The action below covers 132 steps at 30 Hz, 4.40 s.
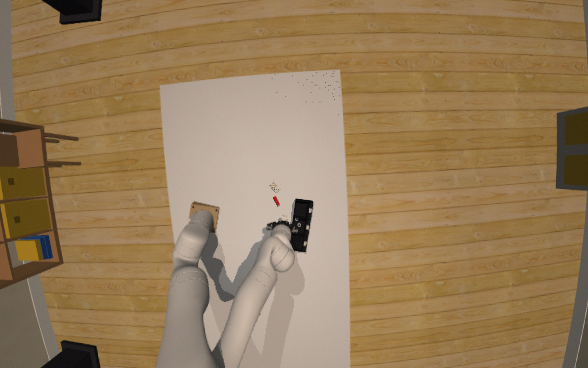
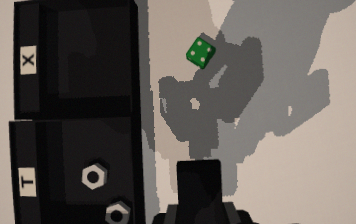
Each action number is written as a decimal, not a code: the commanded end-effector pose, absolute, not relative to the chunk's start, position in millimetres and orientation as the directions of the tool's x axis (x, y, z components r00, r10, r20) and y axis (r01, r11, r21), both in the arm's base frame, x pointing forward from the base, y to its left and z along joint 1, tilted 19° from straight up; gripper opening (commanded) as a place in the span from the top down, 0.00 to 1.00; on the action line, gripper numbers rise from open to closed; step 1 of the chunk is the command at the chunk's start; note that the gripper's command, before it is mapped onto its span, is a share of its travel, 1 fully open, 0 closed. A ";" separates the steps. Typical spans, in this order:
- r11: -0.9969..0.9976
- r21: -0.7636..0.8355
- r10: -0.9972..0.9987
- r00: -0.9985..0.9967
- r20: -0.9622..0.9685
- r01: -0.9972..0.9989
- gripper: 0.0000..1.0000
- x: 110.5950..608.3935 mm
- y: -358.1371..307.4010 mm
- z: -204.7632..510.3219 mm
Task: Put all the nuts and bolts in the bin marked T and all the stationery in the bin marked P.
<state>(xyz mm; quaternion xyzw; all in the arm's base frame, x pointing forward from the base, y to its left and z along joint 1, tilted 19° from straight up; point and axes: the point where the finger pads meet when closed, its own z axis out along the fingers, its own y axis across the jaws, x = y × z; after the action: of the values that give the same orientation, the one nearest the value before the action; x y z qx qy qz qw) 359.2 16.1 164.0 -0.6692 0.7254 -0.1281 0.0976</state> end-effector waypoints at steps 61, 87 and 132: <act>0.072 -0.319 -0.996 -0.087 0.034 -0.945 0.81 371.3 26.7 176.2; 0.085 -0.321 -0.995 -0.098 0.024 -0.943 0.81 436.8 83.3 194.5; 0.085 -0.321 -0.995 -0.098 0.023 -0.943 0.81 444.5 76.7 158.3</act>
<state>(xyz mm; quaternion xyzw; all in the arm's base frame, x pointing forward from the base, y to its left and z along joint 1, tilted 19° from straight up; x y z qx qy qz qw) 445.4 75.9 166.9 -0.6638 0.7290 -0.1313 0.1029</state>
